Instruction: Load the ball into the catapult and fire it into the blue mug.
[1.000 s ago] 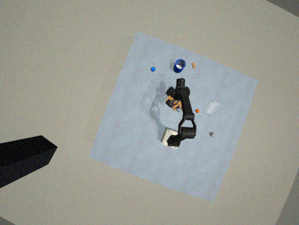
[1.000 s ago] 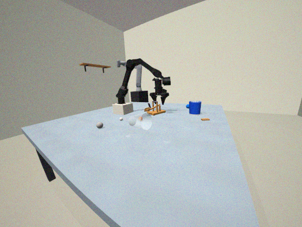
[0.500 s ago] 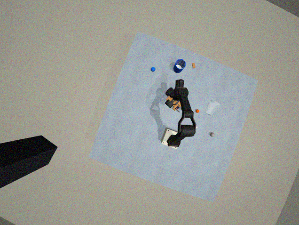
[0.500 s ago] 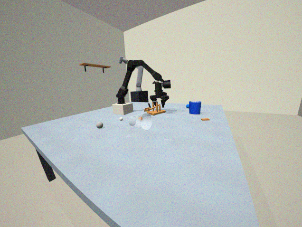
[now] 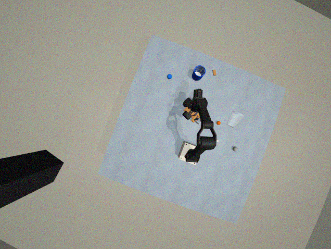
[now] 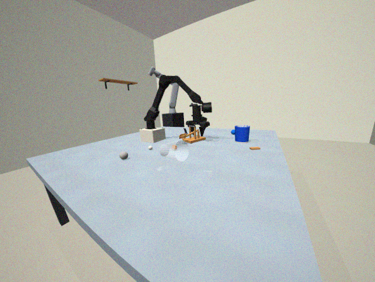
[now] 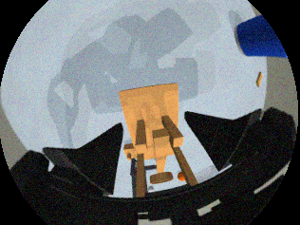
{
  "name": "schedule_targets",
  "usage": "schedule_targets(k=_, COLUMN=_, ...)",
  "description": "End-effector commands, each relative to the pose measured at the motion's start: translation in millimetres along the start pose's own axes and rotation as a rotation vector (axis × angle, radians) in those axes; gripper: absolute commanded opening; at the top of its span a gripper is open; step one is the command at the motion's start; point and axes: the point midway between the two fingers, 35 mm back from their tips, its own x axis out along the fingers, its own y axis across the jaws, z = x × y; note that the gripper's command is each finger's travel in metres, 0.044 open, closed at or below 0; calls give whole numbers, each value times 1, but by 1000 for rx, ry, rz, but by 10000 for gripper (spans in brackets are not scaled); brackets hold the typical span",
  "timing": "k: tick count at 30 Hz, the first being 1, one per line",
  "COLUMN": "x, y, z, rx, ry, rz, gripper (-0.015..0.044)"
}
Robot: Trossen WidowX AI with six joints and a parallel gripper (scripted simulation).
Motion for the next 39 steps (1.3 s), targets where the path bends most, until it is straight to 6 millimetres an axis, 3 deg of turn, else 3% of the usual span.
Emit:
schedule_targets(k=1, x=-1, y=0, z=0, rx=0, ry=-1, rz=-1, gripper=335)
schedule_targets(k=9, x=-1, y=0, z=0, rx=0, ry=-1, rz=-1, gripper=125)
schedule_targets(k=14, x=-1, y=0, z=0, rx=0, ry=-1, rz=-1, gripper=92)
schedule_targets(k=16, x=-11, y=-1, z=1, rx=0, ry=-1, rz=-1, gripper=39)
schedule_targets(k=18, x=-39, y=-1, z=1, rx=0, ry=-1, rz=0, gripper=0)
schedule_targets(k=20, x=-50, y=0, z=1, rx=0, ry=-1, rz=0, gripper=0)
schedule_targets(k=25, x=-50, y=0, z=1, rx=23, ry=0, rz=0, gripper=0)
schedule_targets(k=39, x=-49, y=-3, z=0, rx=500, ry=2, rz=-1, gripper=0)
